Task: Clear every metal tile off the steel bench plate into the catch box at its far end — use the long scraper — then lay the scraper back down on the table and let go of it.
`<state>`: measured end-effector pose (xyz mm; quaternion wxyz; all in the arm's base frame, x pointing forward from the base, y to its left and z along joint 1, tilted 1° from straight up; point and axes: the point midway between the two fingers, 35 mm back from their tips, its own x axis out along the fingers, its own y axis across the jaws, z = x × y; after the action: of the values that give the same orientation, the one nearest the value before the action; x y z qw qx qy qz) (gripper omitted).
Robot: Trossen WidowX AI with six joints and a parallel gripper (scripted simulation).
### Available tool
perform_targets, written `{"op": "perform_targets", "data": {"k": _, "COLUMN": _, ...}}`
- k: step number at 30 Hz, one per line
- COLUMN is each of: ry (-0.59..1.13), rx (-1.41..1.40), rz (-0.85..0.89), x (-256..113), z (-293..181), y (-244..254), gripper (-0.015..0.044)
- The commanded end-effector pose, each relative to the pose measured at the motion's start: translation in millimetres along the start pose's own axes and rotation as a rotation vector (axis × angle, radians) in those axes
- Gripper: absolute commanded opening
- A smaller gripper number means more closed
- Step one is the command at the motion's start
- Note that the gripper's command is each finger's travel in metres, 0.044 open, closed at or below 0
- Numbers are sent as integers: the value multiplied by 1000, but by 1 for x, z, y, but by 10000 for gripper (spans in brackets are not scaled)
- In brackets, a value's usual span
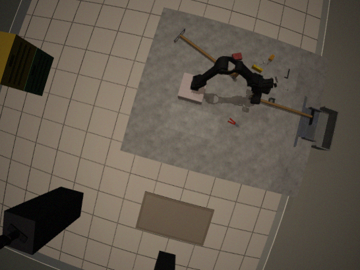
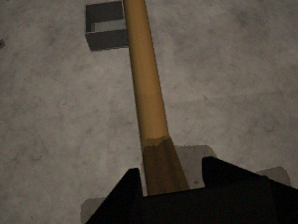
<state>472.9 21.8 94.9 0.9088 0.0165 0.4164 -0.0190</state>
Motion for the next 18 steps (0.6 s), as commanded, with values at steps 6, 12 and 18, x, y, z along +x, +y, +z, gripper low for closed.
{"op": "perform_targets", "data": {"k": 6, "ry": -12, "rx": 1, "rz": -2, "x": -10, "z": -6, "y": 0, "gripper": 0}}
{"op": "perform_targets", "data": {"k": 12, "ry": -12, "rx": 1, "rz": -1, "x": -16, "z": -12, "y": 1, "gripper": 0}}
{"op": "perform_targets", "data": {"k": 18, "ry": -12, "rx": 1, "rz": -1, "x": -21, "z": -19, "y": 1, "gripper": 0}}
